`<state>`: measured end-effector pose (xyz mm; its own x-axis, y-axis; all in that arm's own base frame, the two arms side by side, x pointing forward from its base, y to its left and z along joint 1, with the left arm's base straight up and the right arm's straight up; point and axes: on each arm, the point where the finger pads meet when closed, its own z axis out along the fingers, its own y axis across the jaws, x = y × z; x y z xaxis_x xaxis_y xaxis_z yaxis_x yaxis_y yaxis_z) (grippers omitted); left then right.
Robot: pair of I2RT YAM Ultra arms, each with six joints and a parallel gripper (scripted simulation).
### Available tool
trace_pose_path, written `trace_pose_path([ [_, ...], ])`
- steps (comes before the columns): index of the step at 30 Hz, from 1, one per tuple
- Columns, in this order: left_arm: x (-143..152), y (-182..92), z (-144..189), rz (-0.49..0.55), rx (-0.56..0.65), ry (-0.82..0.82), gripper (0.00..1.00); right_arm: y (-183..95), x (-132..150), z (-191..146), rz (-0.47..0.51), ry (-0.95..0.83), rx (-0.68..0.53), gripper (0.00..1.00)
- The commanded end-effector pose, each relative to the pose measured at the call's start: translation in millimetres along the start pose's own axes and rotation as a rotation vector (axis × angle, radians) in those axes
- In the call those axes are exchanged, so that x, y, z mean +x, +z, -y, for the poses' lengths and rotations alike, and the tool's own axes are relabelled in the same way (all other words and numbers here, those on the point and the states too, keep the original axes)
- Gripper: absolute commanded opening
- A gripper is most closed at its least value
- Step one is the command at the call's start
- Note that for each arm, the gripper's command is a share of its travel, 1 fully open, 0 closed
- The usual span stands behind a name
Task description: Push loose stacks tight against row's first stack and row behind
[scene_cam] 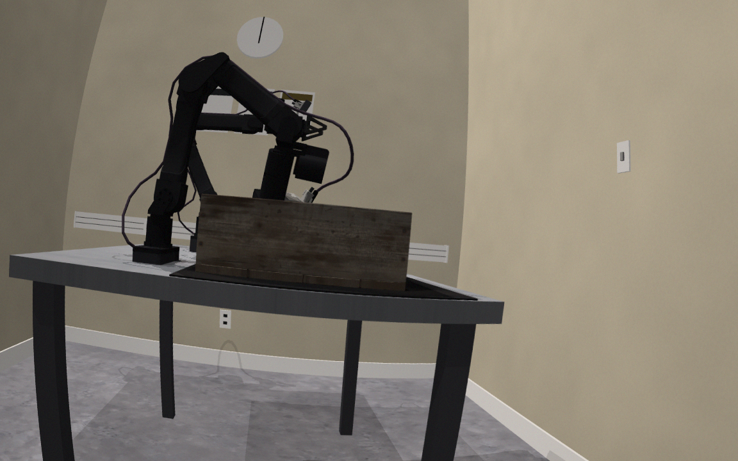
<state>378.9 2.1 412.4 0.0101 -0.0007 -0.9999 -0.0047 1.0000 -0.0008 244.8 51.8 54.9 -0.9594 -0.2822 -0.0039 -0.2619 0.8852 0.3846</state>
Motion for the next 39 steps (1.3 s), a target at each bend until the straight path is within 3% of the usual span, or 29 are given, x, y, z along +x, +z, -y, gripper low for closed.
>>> trace_pose_path([
  [1, -37, -5, 7, 0.099, 0.02, -0.002, 1.0, -6, -10, 27, 0.018, -0.01, 0.092, 0.01],
  [12, -37, -5, 7, 0.099, 0.02, -0.002, 1.0, -9, -10, 32, 0.022, -0.013, 0.099, 0.01],
  [15, -37, -5, 7, 0.099, 0.02, -0.002, 1.0, -21, -16, 21, 0.084, -0.029, 0.085, 0.01],
  [19, -37, -5, 7, 0.099, 0.02, -0.002, 1.0, -3, -5, 15, 0.024, -0.011, 0.061, 0.01],
  [39, -37, -5, 7, 0.099, 0.02, -0.002, 1.0, -3, -4, 10, 0.025, -0.016, 0.056, 0.01],
])
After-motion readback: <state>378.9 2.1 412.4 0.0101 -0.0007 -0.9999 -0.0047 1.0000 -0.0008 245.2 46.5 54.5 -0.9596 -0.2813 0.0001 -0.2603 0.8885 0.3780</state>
